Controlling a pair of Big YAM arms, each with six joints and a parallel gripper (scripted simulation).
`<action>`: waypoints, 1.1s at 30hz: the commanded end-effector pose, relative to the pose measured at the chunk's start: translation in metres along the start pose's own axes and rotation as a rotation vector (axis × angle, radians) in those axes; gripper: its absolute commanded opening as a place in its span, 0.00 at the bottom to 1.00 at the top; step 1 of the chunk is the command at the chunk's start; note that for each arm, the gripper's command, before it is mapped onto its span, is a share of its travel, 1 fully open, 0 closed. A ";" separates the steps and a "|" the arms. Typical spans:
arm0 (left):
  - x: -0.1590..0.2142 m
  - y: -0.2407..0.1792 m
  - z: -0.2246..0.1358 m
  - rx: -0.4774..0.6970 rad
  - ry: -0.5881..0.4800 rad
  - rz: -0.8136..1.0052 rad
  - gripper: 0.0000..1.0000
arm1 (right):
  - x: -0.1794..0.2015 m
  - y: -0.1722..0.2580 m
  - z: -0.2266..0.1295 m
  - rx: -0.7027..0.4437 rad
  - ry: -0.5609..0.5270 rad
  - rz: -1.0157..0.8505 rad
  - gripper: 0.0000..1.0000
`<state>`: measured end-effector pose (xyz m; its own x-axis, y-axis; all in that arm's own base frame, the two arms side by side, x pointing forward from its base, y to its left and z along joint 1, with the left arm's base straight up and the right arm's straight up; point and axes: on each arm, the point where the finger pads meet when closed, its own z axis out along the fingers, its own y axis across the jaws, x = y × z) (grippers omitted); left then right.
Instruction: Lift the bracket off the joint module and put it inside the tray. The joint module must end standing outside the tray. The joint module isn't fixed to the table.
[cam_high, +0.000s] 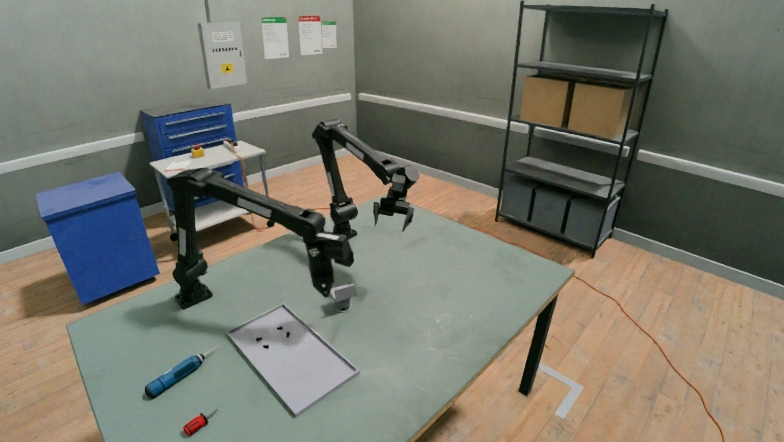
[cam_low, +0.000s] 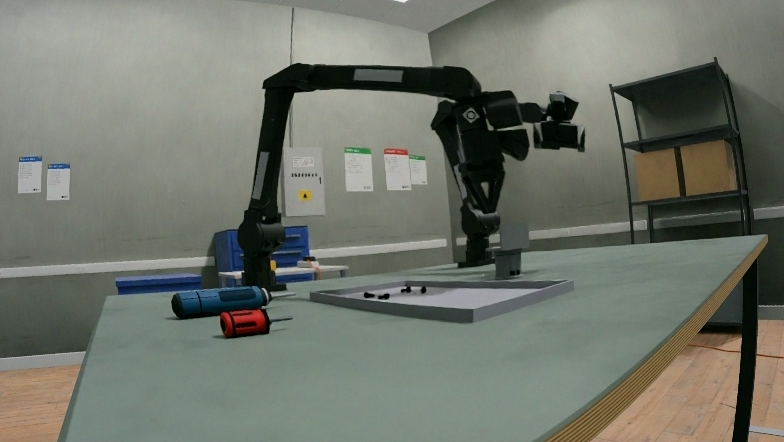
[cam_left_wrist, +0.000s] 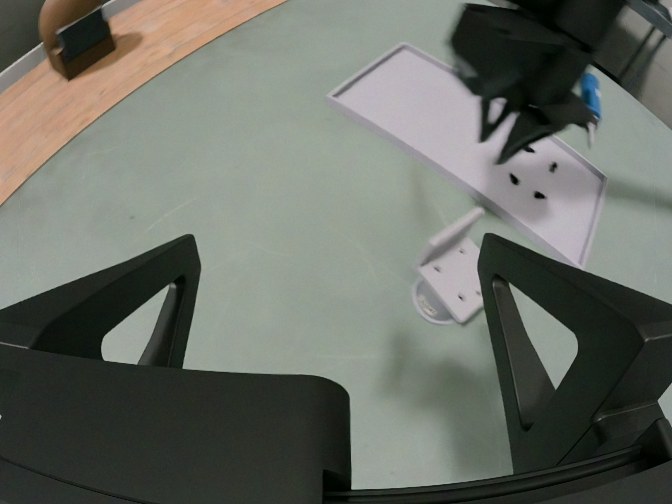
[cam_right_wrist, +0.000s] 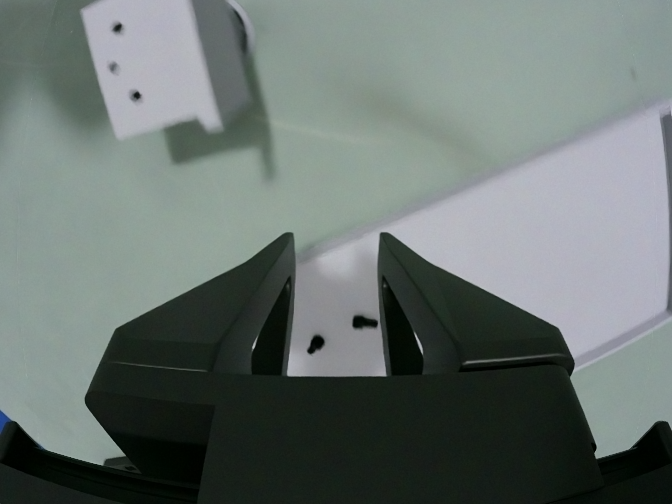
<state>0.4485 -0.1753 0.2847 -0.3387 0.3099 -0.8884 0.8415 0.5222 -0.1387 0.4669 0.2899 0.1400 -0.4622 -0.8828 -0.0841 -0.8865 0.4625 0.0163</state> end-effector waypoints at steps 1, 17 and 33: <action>0.003 -0.046 -0.035 0.058 -0.131 0.188 1.00 | -0.068 0.031 -0.007 0.017 0.040 -0.162 0.29; 0.016 -0.082 -0.052 0.137 -0.206 0.253 1.00 | -0.079 0.043 -0.009 0.029 0.048 -0.183 0.29; 0.018 -0.083 -0.047 0.148 -0.199 0.248 1.00 | -0.076 0.025 0.022 0.019 0.069 -0.183 0.29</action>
<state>0.3445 -0.1749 0.2754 -0.1185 0.2497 -0.9610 0.9438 0.3289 -0.0309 0.4470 0.3723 0.1253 -0.2858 -0.9581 0.0207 -0.9581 0.2861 0.0129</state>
